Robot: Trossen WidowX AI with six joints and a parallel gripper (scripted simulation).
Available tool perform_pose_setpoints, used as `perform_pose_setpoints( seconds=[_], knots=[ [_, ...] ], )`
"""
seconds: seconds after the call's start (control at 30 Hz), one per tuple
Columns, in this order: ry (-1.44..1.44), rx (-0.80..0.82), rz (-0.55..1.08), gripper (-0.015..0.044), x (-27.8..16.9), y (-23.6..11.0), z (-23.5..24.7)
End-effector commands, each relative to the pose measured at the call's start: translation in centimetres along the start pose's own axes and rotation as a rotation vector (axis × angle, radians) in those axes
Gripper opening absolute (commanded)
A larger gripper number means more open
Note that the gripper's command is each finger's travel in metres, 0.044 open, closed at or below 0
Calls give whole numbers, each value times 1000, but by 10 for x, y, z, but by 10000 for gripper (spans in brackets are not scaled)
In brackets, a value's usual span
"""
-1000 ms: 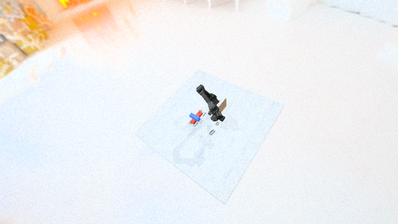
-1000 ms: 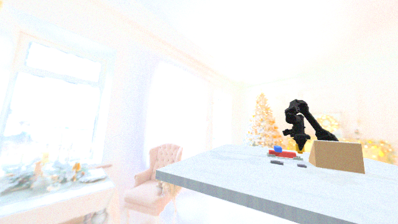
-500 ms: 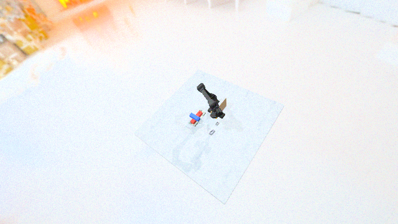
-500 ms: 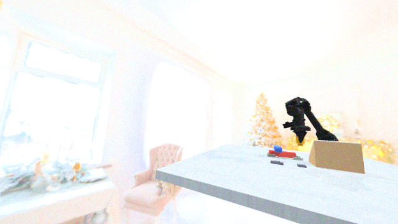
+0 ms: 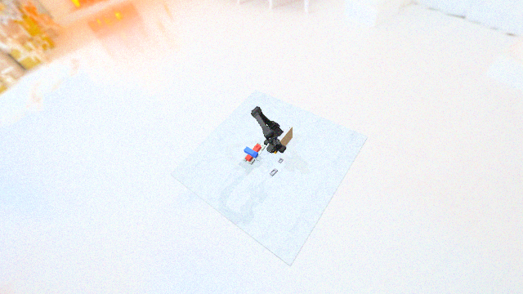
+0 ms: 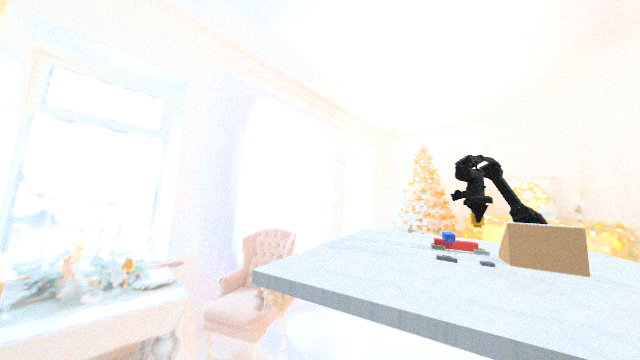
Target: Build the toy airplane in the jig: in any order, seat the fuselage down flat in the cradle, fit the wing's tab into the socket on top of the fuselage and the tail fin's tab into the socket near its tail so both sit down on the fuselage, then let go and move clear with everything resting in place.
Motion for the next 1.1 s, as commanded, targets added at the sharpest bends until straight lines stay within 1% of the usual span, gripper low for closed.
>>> perform_pose_setpoints(
  seconds=[0.0,0.53,1.07],
  knots=[
    [-9,-5,2,0,4,2,-13],
    [-14,11,-2,0,20,8,-64],
    [-14,11,-7,0,26,17,-116]
  ],
)
Point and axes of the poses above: the point midway between the two fingers, 35 mm back from their tips, its own y axis out along the fingers, its own z axis across the jaws, x = y × z, the point moved 6 cm from there along -y, back along the fingers, and after that the axes turned 3 degrees about y, right-handed, at the moved point
